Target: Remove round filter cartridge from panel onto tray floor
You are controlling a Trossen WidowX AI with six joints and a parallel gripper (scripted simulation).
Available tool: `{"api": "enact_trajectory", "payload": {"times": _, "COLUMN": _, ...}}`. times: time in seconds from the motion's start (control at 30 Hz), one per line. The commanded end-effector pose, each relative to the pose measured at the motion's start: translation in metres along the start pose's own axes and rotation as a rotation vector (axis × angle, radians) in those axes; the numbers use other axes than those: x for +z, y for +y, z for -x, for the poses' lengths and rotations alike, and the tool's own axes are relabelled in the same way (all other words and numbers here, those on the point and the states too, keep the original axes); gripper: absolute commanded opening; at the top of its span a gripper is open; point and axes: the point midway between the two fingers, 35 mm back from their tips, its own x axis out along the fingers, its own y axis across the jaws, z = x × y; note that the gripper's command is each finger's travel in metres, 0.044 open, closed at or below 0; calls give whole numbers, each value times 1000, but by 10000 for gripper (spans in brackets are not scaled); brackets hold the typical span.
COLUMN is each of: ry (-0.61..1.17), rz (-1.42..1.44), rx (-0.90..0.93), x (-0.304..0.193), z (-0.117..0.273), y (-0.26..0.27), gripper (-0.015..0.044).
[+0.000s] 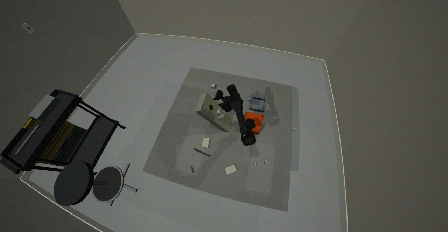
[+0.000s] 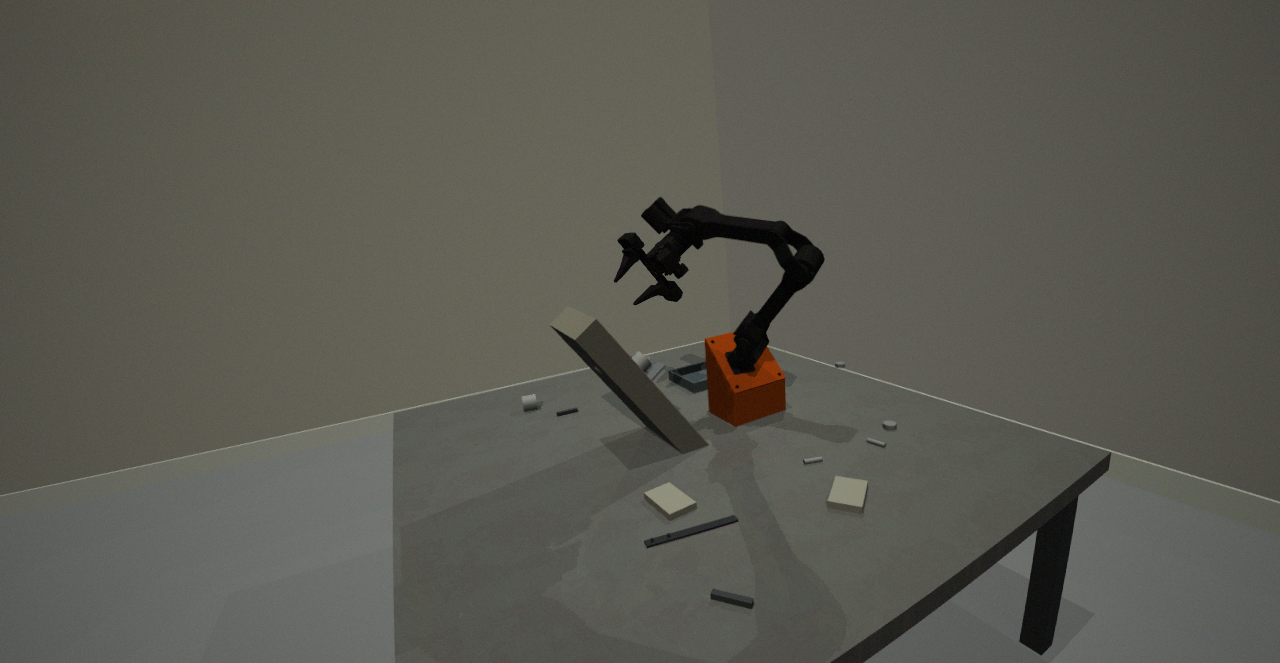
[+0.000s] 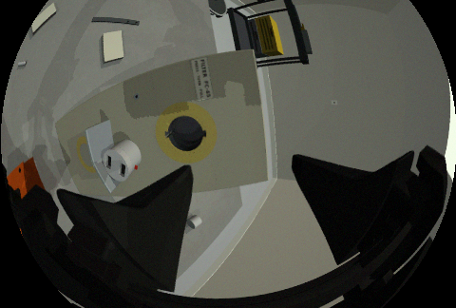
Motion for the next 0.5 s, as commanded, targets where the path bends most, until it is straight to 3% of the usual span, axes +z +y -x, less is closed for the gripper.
{"api": "enact_trajectory", "payload": {"times": 0.0, "ry": -6, "rz": -24, "rx": 7, "x": 1, "z": 5, "y": -5, "gripper": 351}}
{"api": "enact_trajectory", "payload": {"times": 0.07, "ry": 9, "rz": -186, "rx": 48, "x": -3, "z": -1, "y": 7, "gripper": 305}}
{"api": "enact_trajectory", "payload": {"times": 0.37, "ry": 276, "rz": -1287, "rx": 307, "x": -20, "z": -30, "y": 104, "gripper": 305}}
{"api": "enact_trajectory", "payload": {"times": 0.47, "ry": 348, "rz": -1453, "rx": 338, "x": -20, "z": -32, "y": 120, "gripper": 305}}
